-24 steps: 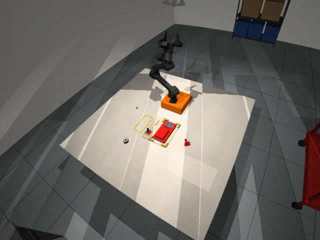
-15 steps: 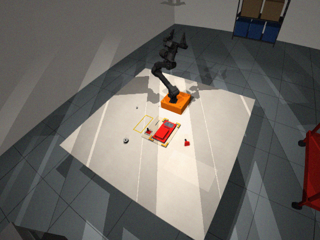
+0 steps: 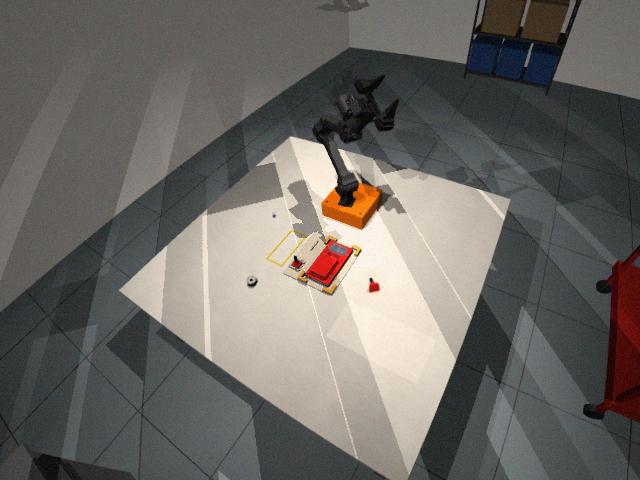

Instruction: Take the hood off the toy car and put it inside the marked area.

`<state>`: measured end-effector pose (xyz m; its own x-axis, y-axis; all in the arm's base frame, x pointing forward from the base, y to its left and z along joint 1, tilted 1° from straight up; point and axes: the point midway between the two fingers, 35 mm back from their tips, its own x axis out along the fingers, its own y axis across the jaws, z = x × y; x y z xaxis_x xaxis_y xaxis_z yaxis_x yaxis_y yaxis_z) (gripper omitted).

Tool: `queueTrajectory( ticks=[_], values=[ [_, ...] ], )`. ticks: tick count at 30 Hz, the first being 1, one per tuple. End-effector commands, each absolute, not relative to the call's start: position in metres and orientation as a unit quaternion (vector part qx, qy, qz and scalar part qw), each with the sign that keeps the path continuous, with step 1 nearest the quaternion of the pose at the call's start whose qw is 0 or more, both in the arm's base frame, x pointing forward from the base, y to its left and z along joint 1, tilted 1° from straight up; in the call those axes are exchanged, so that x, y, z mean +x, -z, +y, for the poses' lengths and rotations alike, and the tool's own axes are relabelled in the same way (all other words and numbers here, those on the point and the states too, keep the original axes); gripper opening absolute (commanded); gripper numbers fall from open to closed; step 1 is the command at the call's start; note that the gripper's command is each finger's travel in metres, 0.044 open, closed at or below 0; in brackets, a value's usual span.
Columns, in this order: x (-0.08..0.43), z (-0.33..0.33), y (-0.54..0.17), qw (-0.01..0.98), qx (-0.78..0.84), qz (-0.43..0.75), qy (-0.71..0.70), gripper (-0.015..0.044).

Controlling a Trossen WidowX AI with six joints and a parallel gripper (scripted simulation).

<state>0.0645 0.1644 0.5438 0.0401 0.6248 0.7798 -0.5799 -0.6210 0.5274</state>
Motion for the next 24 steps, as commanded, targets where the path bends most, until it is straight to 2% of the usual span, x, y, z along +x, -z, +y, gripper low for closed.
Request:
queueTrajectory(
  ticks=[1, 12, 19, 24],
  values=[
    [0.105, 0.190, -0.530, 0.509, 0.572, 0.034, -0.642, 0.0440],
    [0.234, 0.234, -0.448, 0.705, 0.523, 0.114, -0.465, 0.0440],
    [0.306, 0.223, -0.380, 0.787, 0.485, 0.163, -0.344, 0.0440],
    [0.332, 0.215, -0.346, 0.821, 0.451, 0.199, -0.287, 0.0440]
  ],
)
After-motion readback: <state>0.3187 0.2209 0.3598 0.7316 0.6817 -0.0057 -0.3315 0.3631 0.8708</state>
